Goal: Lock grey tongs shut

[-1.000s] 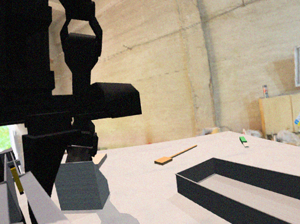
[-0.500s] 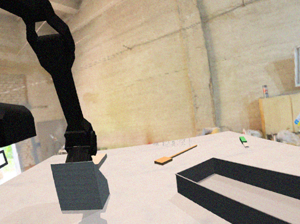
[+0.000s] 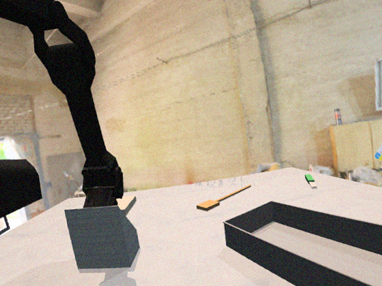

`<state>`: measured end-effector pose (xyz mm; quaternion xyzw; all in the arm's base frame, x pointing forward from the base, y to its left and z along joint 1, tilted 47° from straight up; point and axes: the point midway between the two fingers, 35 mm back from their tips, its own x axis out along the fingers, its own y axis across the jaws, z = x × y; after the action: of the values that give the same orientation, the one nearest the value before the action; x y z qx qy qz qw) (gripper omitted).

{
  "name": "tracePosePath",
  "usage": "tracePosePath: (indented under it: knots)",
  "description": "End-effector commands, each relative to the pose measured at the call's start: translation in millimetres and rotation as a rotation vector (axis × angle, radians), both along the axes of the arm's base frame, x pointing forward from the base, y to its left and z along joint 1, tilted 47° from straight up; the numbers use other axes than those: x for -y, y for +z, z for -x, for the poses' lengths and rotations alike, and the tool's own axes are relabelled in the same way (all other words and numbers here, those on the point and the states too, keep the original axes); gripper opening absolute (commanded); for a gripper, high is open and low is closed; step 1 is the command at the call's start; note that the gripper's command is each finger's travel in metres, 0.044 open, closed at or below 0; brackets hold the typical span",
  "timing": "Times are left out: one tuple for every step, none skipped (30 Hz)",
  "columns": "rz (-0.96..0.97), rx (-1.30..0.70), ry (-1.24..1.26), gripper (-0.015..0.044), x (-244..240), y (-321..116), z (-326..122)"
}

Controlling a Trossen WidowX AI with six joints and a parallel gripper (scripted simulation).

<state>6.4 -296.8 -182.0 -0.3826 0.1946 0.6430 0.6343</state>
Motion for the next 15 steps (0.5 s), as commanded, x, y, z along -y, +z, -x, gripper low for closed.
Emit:
tracePosePath:
  knots:
    - [0.068,0.005,-0.025,-0.015,5,-2,1]
    - [0.082,0.007,-0.03,-0.015,6,-3,1]
    - [0.097,0.009,-0.034,-0.015,6,-5,1]
    - [0.111,0.01,-0.039,-0.015,6,-7,1]
    - [0.126,0.012,-0.044,-0.015,6,-8,1]
    - [0.14,0.014,-0.049,-0.015,6,-10,1]
    - [0.155,0.016,-0.051,-0.015,6,-11,2]
    - [0.169,0.018,-0.056,-0.015,6,-12,2]
    - [0.184,0.02,-0.06,-0.015,6,-13,2]
    - [0.198,0.021,-0.065,-0.015,6,-15,2]
    - [0.213,0.024,-0.069,-0.015,6,-16,2]
    - [0.228,0.026,-0.073,-0.015,6,-17,2]
    - [0.242,0.027,-0.078,-0.015,6,-18,3]
    - [0.257,0.029,-0.082,-0.015,6,-19,3]
    - [0.271,0.031,-0.087,-0.015,6,-20,3]
